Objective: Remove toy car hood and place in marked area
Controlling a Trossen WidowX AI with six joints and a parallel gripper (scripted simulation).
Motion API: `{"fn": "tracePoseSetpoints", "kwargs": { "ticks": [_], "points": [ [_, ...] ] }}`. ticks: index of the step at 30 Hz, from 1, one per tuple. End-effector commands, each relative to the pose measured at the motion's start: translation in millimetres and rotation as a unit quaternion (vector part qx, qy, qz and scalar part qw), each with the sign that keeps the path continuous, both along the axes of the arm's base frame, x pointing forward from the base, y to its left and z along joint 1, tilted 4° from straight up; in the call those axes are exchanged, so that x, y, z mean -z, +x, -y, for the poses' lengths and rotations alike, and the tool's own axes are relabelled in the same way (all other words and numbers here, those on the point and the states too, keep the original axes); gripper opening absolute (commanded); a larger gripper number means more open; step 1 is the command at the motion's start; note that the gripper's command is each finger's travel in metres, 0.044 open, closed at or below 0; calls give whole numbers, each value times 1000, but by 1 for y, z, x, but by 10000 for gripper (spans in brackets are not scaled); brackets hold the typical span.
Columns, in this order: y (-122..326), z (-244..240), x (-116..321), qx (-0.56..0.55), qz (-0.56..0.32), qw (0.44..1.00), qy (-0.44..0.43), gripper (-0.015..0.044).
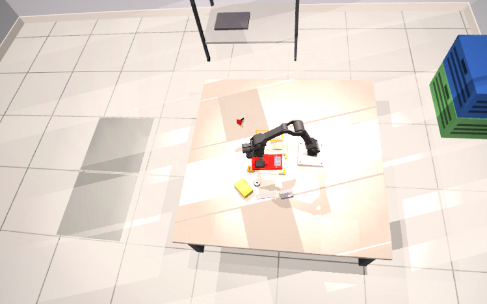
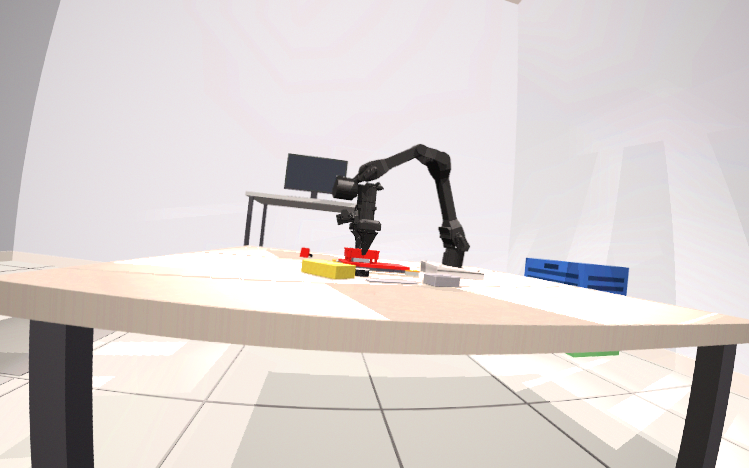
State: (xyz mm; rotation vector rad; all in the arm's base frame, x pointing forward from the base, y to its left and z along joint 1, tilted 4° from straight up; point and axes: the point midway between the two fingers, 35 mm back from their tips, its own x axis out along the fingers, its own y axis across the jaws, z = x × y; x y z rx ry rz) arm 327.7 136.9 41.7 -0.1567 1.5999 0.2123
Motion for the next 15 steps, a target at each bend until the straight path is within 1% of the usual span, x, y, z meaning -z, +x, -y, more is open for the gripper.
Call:
{"fn": "tracePoseSetpoints", "kwargs": {
  "ticks": [1, 15],
  "points": [
    [1, 0, -4, -1, 1, 1000, 0, 0],
    [1, 0, -13, -1, 1, 1000, 0, 0]
  ]
}}
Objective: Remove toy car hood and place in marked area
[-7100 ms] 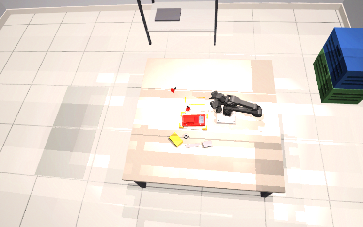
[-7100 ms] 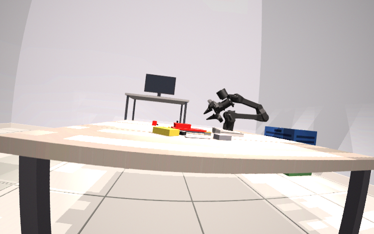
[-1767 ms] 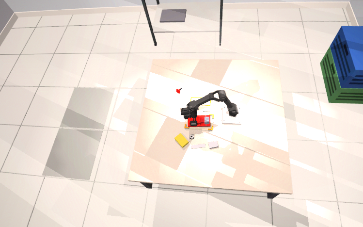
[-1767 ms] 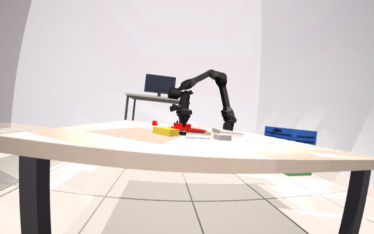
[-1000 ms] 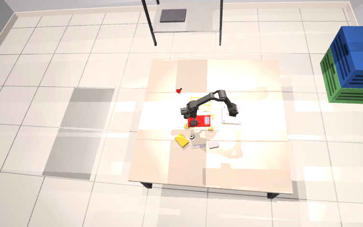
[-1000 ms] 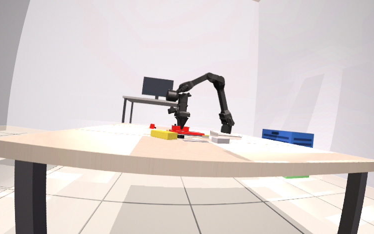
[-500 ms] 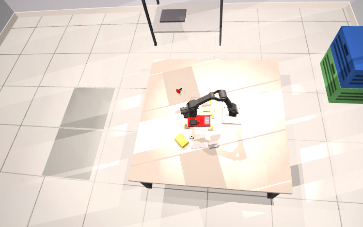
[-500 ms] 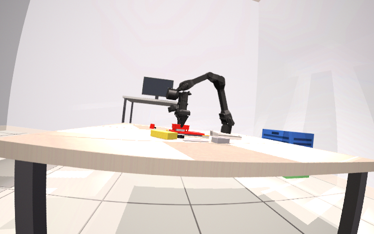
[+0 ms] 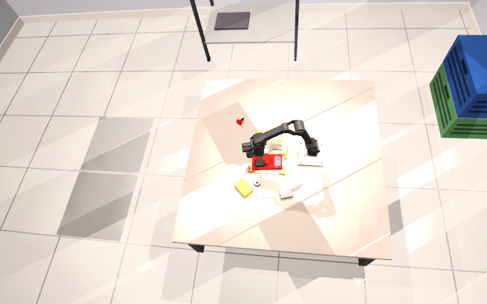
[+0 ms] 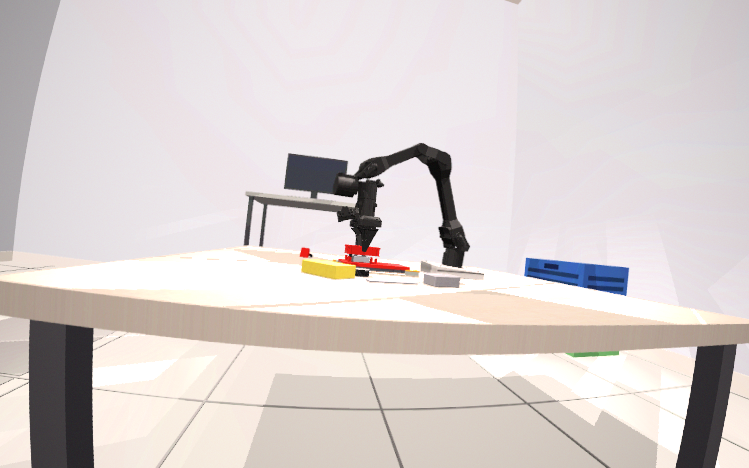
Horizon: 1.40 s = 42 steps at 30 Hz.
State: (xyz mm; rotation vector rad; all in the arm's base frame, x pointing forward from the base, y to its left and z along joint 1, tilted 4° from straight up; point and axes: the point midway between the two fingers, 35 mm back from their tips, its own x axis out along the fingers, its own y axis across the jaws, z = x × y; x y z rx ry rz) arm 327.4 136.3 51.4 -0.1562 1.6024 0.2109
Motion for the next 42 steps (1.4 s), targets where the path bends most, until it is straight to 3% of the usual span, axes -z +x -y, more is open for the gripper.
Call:
{"fn": "tracePoseSetpoints", "kwargs": {
  "ticks": [1, 14, 18, 42],
  "points": [
    [1, 0, -4, -1, 2, 1000, 1, 0],
    [3, 1, -49, -1, 2, 1000, 1, 0],
    [4, 4, -41, 2, 1, 1000, 0, 0],
    [19, 134, -43, 0, 4, 1000, -6, 0]
  ]
}}
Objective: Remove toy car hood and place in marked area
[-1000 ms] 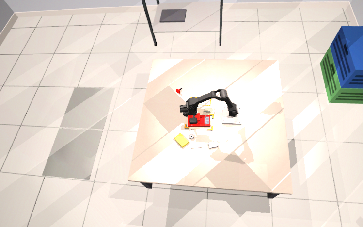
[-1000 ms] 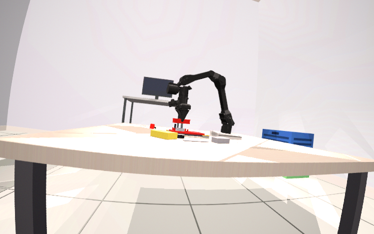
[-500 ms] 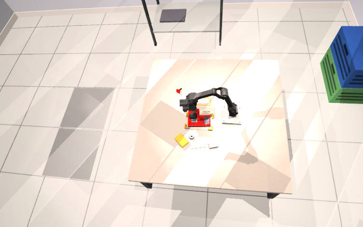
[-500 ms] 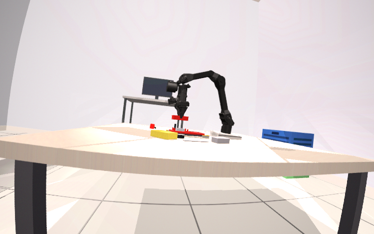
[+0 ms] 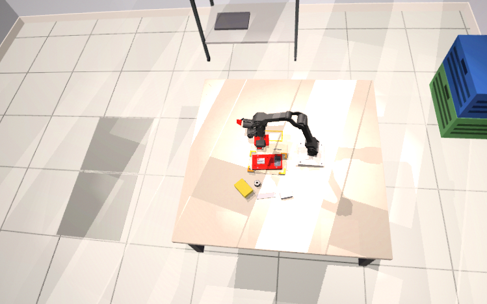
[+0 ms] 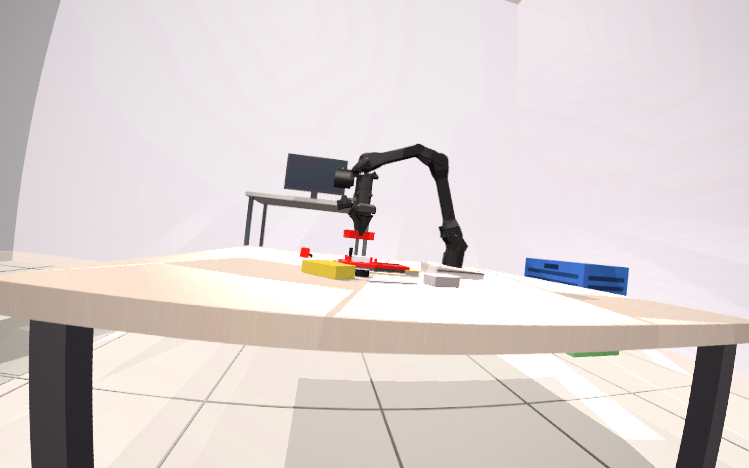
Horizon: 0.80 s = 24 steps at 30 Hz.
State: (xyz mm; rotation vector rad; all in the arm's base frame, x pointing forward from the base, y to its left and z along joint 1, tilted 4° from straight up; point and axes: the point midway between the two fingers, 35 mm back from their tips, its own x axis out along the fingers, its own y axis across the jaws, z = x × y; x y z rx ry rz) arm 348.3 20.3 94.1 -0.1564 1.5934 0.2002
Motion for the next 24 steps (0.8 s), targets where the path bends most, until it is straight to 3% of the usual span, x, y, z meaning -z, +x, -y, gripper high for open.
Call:
{"fn": "tracePoseSetpoints", "kwargs": {
  "ticks": [1, 17, 24],
  "points": [
    [-2, 24, 0, -3, -1, 1000, -3, 0],
    [-20, 104, -2, -4, -3, 1000, -7, 0],
    [-21, 108, 0, -5, -3, 1000, -7, 0]
  ]
}}
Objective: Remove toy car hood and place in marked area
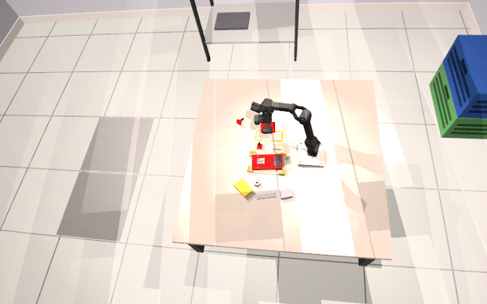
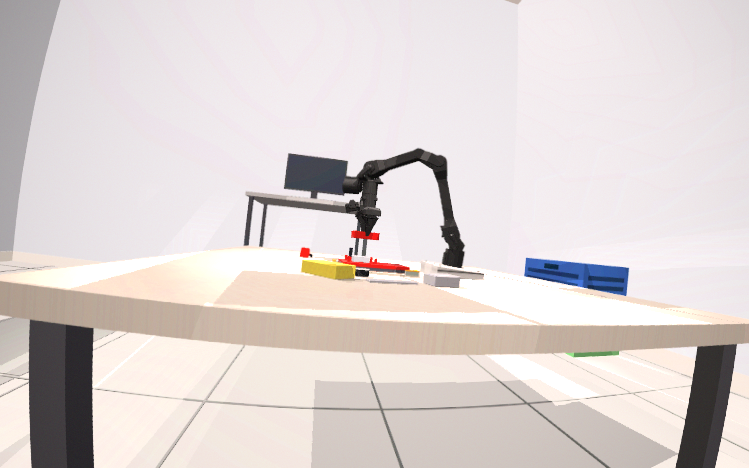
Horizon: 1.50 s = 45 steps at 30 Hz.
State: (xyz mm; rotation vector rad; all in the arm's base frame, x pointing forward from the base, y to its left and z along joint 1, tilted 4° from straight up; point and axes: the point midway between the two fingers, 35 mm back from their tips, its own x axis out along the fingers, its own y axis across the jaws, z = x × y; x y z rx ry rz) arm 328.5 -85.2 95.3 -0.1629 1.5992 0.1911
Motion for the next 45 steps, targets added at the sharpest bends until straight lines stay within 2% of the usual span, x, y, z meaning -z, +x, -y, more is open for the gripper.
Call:
{"fn": "tracePoseSetpoints", "kwargs": {
  "ticks": [1, 45],
  "points": [
    [-1, 2, 2, -5, -1, 1000, -2, 0],
    [0, 2, 40, -5, -1, 1000, -2, 0]
  ]
}}
